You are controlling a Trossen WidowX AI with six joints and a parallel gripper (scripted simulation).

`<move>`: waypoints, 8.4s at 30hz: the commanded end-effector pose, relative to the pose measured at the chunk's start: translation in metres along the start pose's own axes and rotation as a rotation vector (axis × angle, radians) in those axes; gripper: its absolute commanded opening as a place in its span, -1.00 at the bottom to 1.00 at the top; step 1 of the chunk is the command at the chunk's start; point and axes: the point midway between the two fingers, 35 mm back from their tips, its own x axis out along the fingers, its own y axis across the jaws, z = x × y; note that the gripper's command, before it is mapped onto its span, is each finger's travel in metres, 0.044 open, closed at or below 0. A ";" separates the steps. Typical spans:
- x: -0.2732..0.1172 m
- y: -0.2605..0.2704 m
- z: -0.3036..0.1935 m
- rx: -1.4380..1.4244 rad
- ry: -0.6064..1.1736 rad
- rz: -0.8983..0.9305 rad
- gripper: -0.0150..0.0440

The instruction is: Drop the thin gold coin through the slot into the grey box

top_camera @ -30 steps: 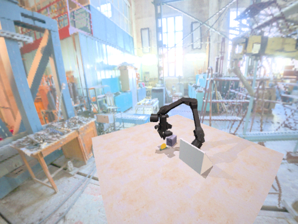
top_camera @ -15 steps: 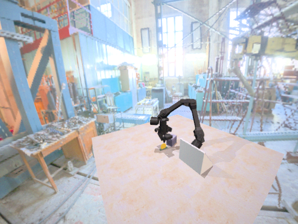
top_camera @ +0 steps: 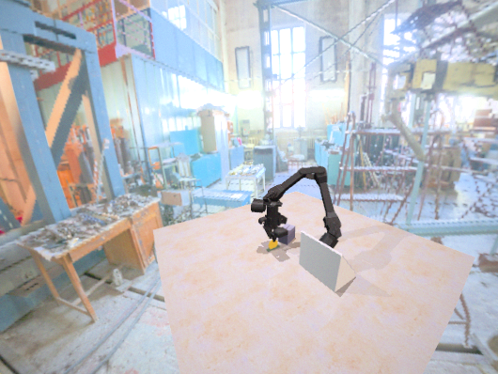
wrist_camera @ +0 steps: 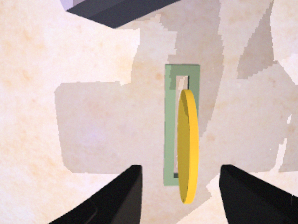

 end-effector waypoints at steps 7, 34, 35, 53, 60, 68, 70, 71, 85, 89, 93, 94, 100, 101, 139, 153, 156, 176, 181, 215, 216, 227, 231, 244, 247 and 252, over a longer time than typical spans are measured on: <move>0.020 -0.002 0.002 -0.007 -0.011 -0.005 0.05; 0.041 -0.004 0.004 -0.004 -0.016 -0.003 -0.49; 0.041 -0.004 0.004 -0.004 -0.016 -0.003 -0.49; 0.014 -0.001 0.001 -0.006 -0.010 -0.003 -0.49; -0.003 0.000 0.000 -0.006 -0.008 -0.003 -0.49; -0.023 0.000 0.000 -0.006 -0.007 -0.003 -0.49; -0.028 -0.001 0.000 -0.006 -0.008 -0.003 -0.49; -0.030 -0.001 0.000 -0.006 -0.008 -0.003 -0.49; -0.055 -0.003 0.001 -0.055 -0.010 -0.004 -0.49; -0.055 -0.001 0.001 -0.189 -0.010 -0.005 -0.49; -0.055 0.002 0.000 -0.323 -0.010 -0.006 -0.49; -0.055 0.002 0.000 -0.356 -0.010 -0.006 -0.49; -0.056 0.003 0.000 -0.405 -0.010 -0.006 -0.49; -0.056 0.003 0.000 -0.405 -0.010 -0.006 -0.49; -0.058 0.024 0.088 -0.407 -0.011 -0.006 -0.49; -0.057 0.026 0.110 -0.402 -0.014 -0.005 -0.49; -0.058 0.027 0.107 -0.398 -0.010 -0.003 -0.49; -0.054 0.024 0.116 -0.412 -0.011 -0.003 -0.49; -0.056 0.025 0.113 -0.407 -0.008 -0.002 -0.49; -0.043 0.025 0.114 -0.411 -0.008 -0.002 -0.49; -0.043 0.025 0.115 -0.410 -0.008 -0.002 -0.49; -0.038 0.025 0.115 -0.410 -0.008 -0.002 -0.49; -0.037 0.024 0.115 -0.411 -0.009 -0.002 -0.49; -0.039 0.025 0.114 -0.406 -0.005 0.000 0.05; -0.039 0.025 0.114 -0.406 -0.005 0.000 0.05; -0.054 0.025 0.114 -0.408 -0.004 0.000 0.50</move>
